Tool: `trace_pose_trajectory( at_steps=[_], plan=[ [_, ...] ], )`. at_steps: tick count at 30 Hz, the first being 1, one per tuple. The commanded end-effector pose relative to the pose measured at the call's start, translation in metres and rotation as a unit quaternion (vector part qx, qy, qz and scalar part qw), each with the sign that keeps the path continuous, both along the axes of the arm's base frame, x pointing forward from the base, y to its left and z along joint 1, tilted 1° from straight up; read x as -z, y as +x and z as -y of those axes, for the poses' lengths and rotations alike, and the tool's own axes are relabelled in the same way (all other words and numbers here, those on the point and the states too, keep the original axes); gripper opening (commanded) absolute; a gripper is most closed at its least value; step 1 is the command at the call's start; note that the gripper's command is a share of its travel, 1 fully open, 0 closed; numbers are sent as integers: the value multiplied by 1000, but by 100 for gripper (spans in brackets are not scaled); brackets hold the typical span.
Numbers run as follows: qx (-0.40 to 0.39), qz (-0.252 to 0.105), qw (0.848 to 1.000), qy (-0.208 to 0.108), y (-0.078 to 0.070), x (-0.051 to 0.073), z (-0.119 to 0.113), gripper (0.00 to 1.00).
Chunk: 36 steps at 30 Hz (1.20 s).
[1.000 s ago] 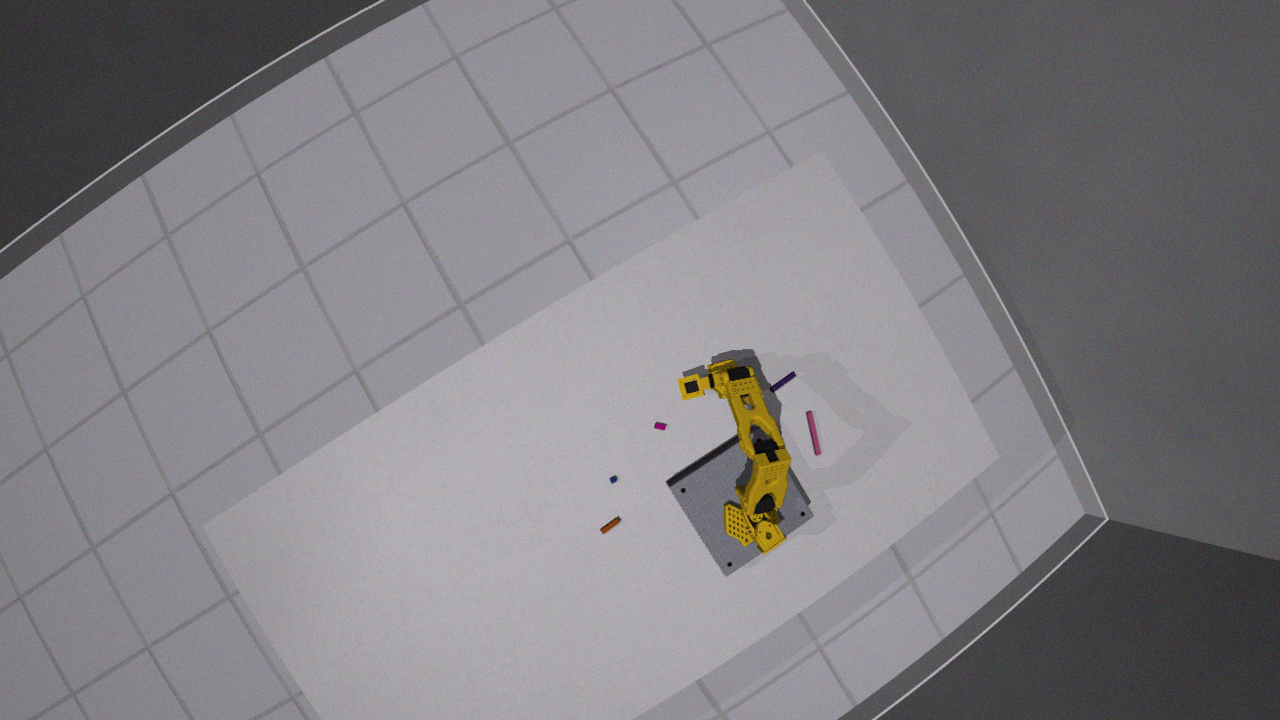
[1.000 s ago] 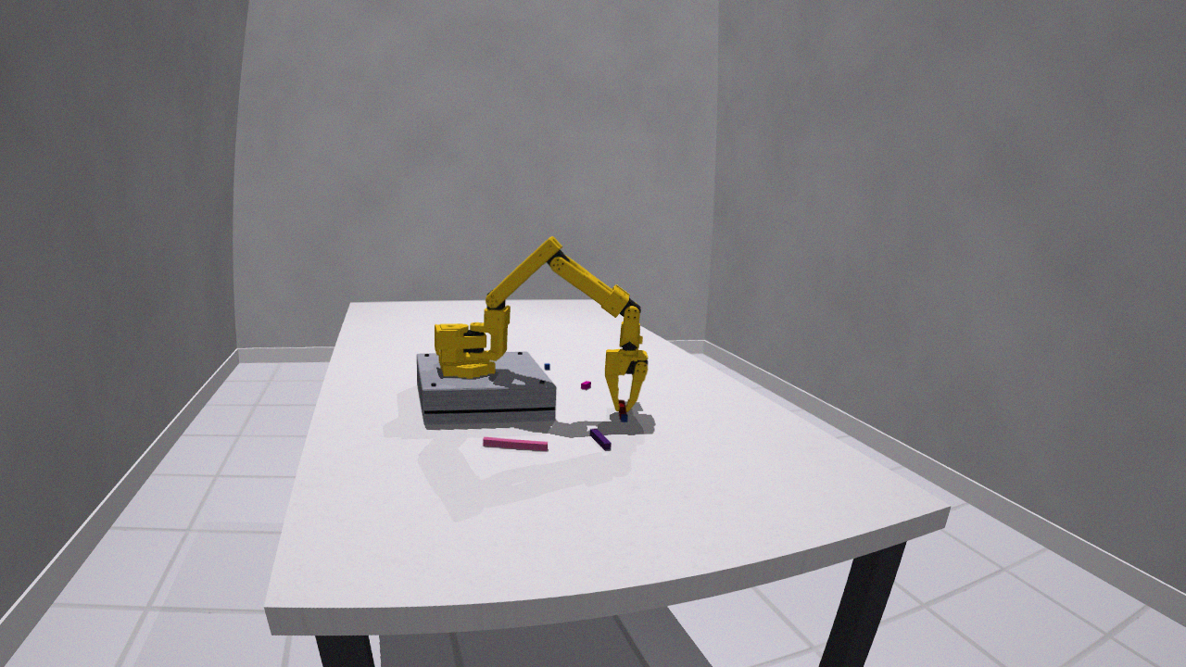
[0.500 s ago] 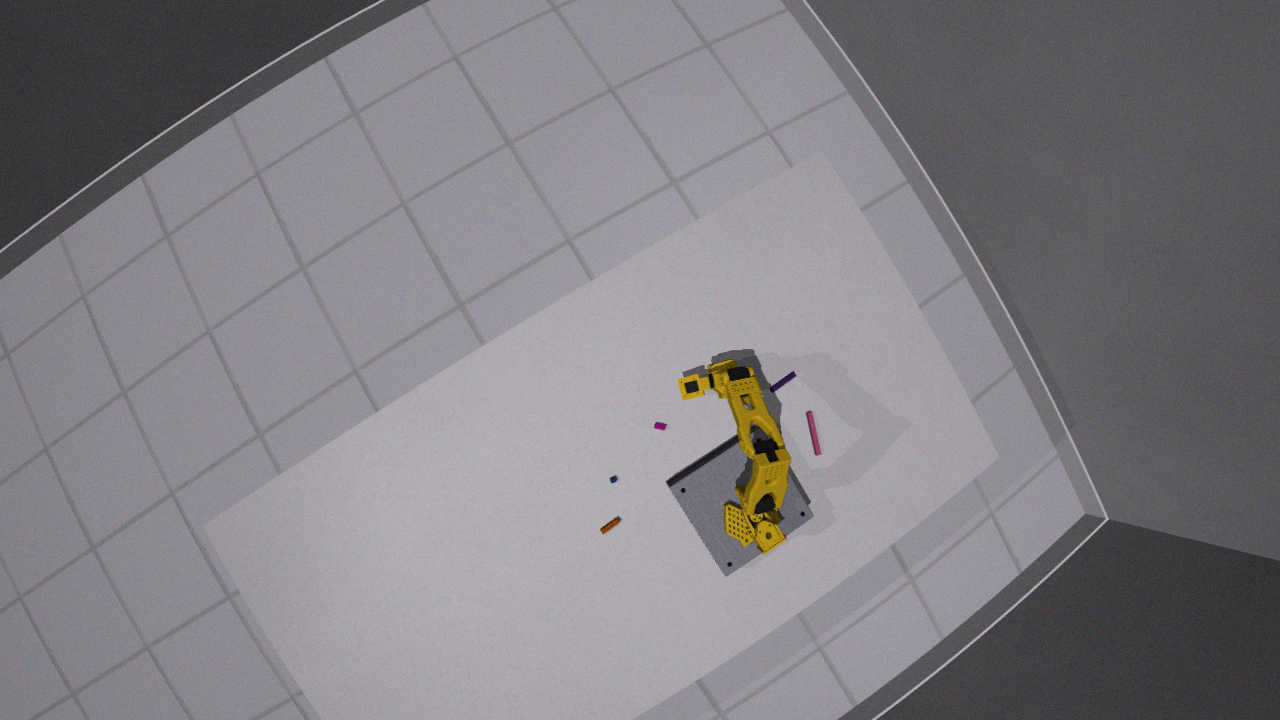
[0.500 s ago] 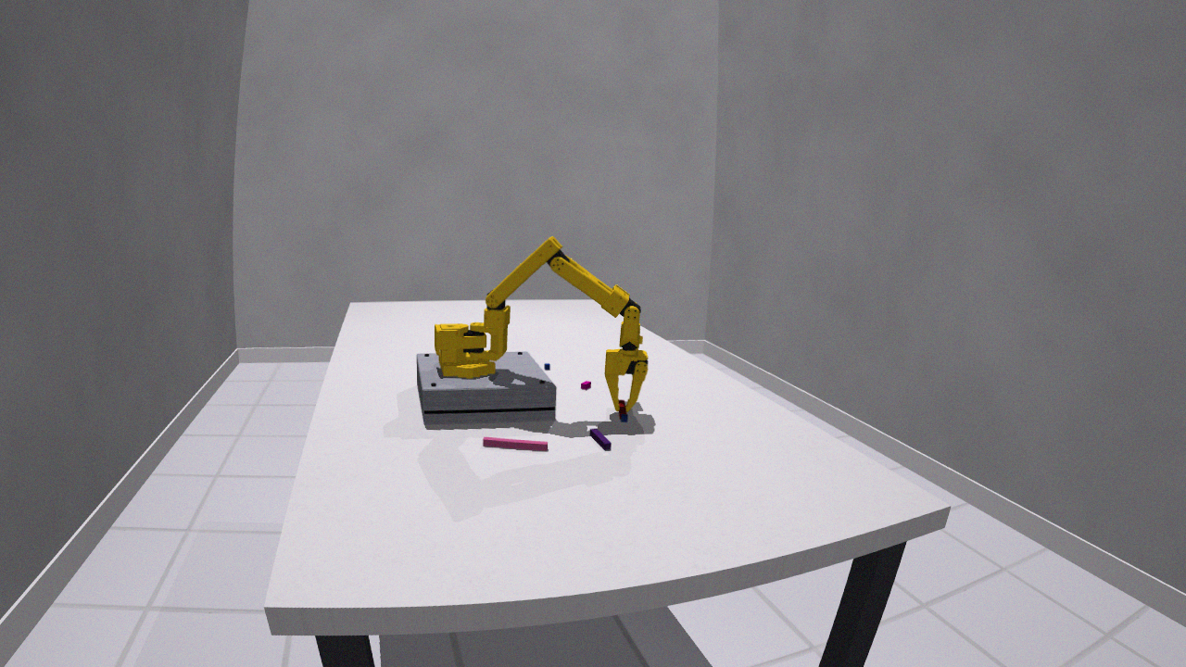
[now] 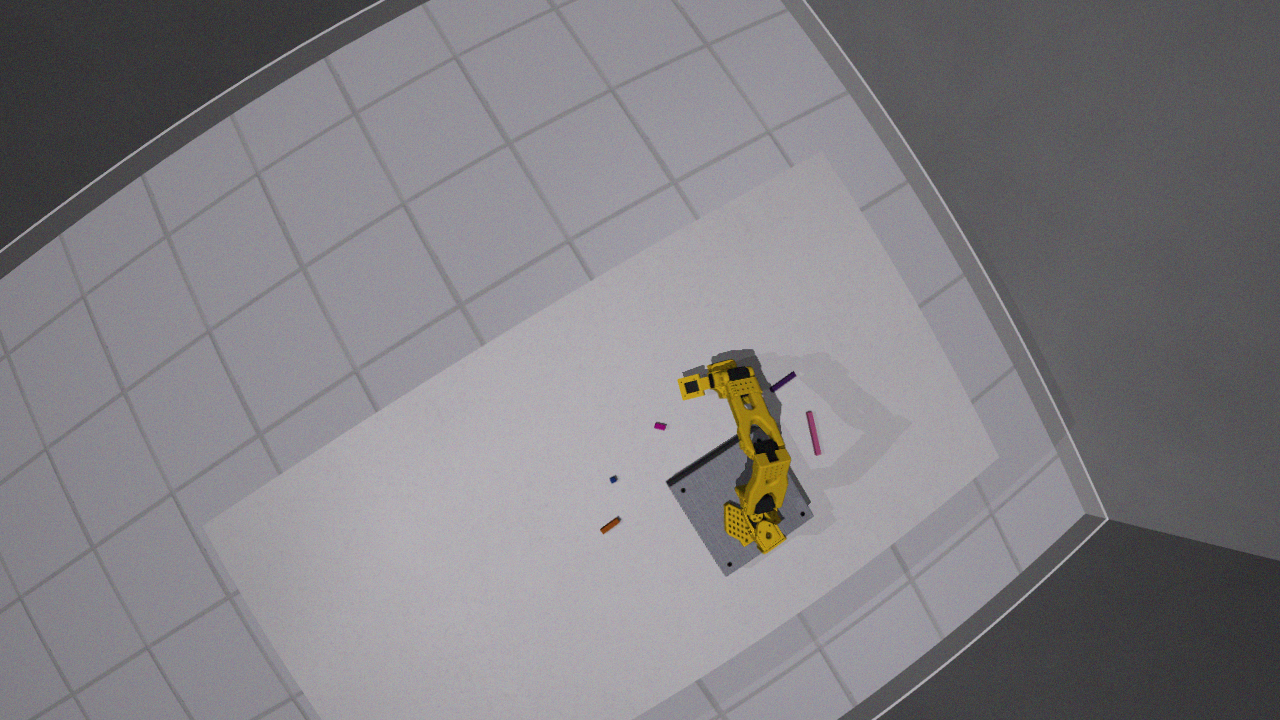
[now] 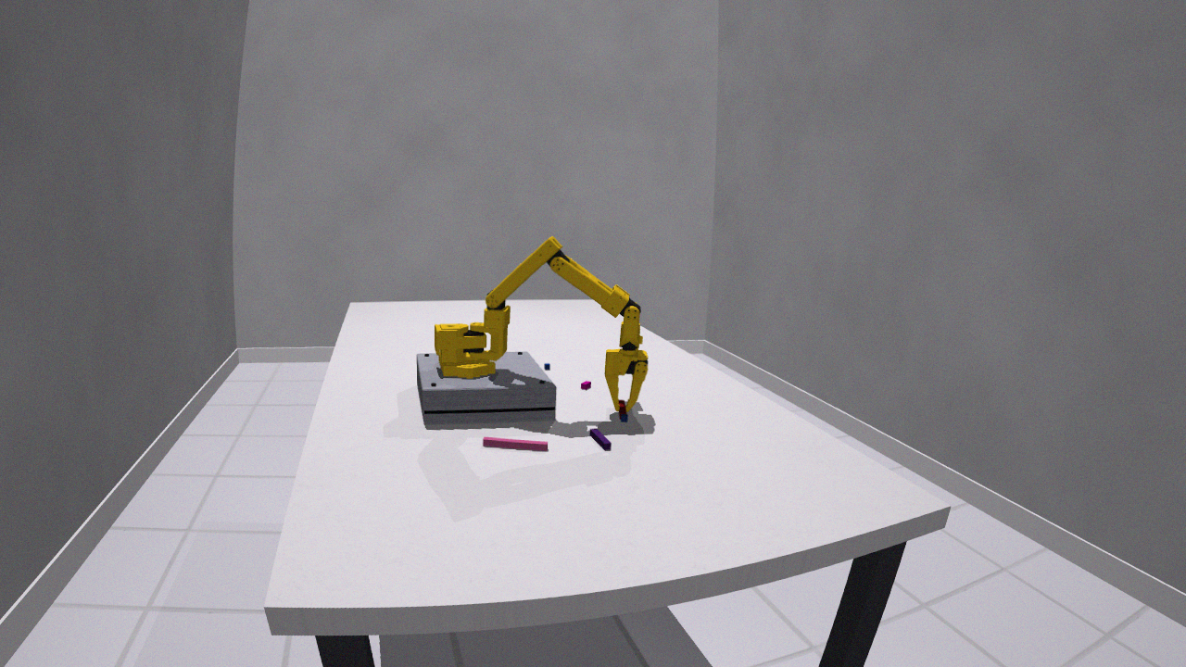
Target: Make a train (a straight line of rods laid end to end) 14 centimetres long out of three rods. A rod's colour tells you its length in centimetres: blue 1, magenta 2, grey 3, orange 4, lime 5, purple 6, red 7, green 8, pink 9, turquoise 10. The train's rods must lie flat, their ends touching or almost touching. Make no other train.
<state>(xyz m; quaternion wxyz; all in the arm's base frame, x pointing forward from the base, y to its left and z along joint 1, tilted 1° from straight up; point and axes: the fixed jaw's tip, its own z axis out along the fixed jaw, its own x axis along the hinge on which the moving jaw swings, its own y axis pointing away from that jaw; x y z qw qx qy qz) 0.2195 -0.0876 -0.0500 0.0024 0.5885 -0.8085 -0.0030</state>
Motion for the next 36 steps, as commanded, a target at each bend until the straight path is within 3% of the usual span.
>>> trace_pose_trajectory(
  at_steps=[1, 36],
  plan=[
    [2, 3, 1000, -1, 0, -2, 3, 0],
    [2, 3, 1000, -1, 0, -2, 3, 6]
  ],
)
